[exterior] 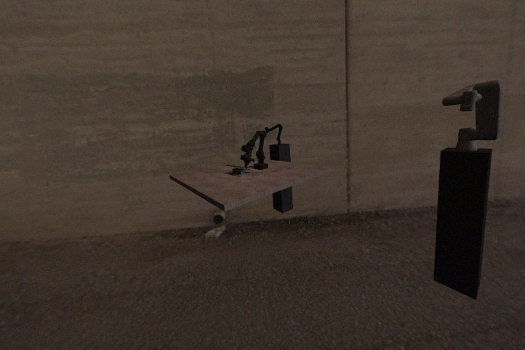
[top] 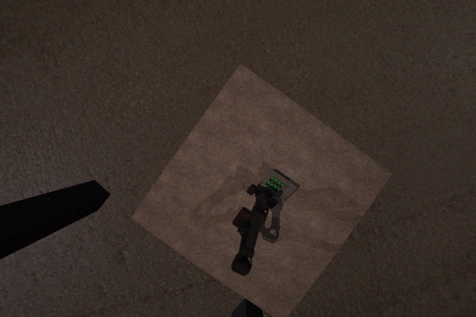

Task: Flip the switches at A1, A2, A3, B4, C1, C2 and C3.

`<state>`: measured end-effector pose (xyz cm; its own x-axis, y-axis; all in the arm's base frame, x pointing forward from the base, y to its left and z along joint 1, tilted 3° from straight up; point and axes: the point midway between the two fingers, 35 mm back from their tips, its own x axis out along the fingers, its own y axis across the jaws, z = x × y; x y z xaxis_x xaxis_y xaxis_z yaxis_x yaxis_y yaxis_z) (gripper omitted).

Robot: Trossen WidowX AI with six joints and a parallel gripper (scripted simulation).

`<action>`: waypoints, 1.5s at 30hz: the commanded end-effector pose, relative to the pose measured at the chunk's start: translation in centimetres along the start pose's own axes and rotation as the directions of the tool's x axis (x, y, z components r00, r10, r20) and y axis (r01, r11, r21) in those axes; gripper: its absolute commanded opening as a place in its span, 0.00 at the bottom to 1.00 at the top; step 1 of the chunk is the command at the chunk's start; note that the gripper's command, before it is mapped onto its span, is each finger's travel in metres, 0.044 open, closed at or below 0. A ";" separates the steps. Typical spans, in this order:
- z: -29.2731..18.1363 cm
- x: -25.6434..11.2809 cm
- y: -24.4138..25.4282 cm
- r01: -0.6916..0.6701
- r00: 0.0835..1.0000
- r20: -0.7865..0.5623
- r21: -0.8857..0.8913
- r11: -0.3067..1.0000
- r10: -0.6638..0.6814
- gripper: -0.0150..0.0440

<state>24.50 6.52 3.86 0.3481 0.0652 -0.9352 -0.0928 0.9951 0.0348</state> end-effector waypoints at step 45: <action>1.7 -6.0 -2.0 0.005 1.000 -0.025 0.001 1.000 -0.005 0.25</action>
<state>23.12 5.62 9.54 0.3210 0.0614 -0.9451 -0.0972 0.9948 0.0316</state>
